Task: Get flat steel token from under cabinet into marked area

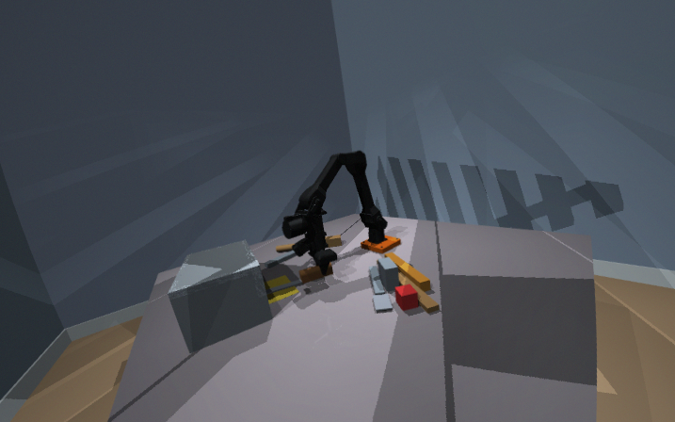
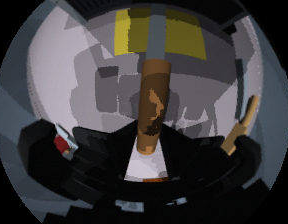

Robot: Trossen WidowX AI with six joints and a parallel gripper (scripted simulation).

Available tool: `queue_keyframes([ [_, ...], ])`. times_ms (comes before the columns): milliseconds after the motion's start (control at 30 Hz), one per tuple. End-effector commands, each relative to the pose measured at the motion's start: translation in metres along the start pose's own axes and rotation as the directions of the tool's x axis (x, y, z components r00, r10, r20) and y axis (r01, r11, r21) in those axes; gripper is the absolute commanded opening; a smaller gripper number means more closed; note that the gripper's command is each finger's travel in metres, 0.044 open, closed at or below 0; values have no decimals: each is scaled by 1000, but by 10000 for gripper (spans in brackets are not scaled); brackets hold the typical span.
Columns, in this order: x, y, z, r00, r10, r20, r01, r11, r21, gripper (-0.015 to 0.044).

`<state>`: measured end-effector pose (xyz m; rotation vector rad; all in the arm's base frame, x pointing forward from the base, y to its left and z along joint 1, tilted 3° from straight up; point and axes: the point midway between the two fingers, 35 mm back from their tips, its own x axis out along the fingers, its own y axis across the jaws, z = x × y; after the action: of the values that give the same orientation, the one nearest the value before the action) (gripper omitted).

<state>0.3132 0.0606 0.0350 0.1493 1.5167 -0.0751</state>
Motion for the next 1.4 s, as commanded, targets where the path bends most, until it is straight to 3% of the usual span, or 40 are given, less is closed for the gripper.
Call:
queue_keyframes([
  [0, 1, 0, -7, 1000, -1, -3, 1, 1000, 2, 0],
  [1367, 1, 1, -58, 1000, -1, -7, 1, 1000, 2, 0],
])
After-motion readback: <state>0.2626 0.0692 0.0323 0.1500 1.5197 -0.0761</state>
